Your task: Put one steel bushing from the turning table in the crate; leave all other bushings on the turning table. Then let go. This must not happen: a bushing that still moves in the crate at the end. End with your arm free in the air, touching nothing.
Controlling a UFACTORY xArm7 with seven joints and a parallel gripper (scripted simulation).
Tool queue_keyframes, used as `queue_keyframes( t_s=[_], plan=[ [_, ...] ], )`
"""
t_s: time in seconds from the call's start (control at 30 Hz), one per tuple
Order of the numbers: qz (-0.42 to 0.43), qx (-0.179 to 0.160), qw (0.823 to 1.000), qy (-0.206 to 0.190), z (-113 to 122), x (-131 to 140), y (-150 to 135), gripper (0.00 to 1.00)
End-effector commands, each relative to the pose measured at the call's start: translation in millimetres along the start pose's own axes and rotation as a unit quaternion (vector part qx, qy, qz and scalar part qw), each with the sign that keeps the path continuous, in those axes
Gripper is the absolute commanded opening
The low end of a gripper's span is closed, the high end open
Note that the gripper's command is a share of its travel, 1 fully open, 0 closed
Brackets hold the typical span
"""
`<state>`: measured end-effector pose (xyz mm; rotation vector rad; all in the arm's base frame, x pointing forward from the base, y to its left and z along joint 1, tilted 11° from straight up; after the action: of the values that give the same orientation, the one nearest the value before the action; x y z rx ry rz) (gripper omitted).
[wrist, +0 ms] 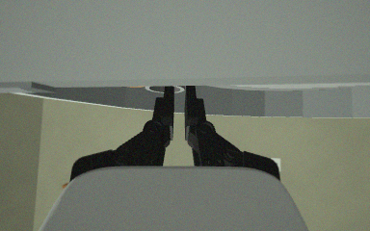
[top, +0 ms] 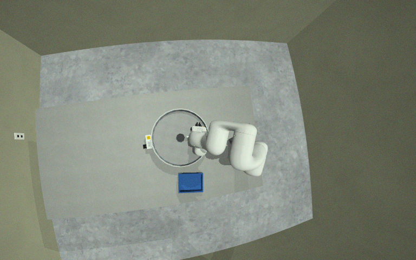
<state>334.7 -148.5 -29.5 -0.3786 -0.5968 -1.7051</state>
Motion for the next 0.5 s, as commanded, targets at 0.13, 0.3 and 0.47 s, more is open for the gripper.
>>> queue_keyframes(
  t_s=[0.13,0.3,0.47],
  plan=[
    [-0.001,0.001,1.000,0.000,-1.2,-0.5,1.3,0.11],
    [-0.001,0.001,1.000,0.000,-1.2,-0.5,1.3,0.11],
    [-0.001,0.001,1.000,0.000,-1.2,-0.5,1.3,0.00]
  ],
)
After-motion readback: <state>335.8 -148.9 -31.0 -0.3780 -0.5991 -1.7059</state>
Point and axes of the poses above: the point where the finger pads meet when closed, its own z axis back along the fingers, its own y axis across the jaws, x = y × z, the point moved 2 cm from there along z, back along the fingers, and after that the axes turned 2 degrees about -z, right-handed, at the moved point
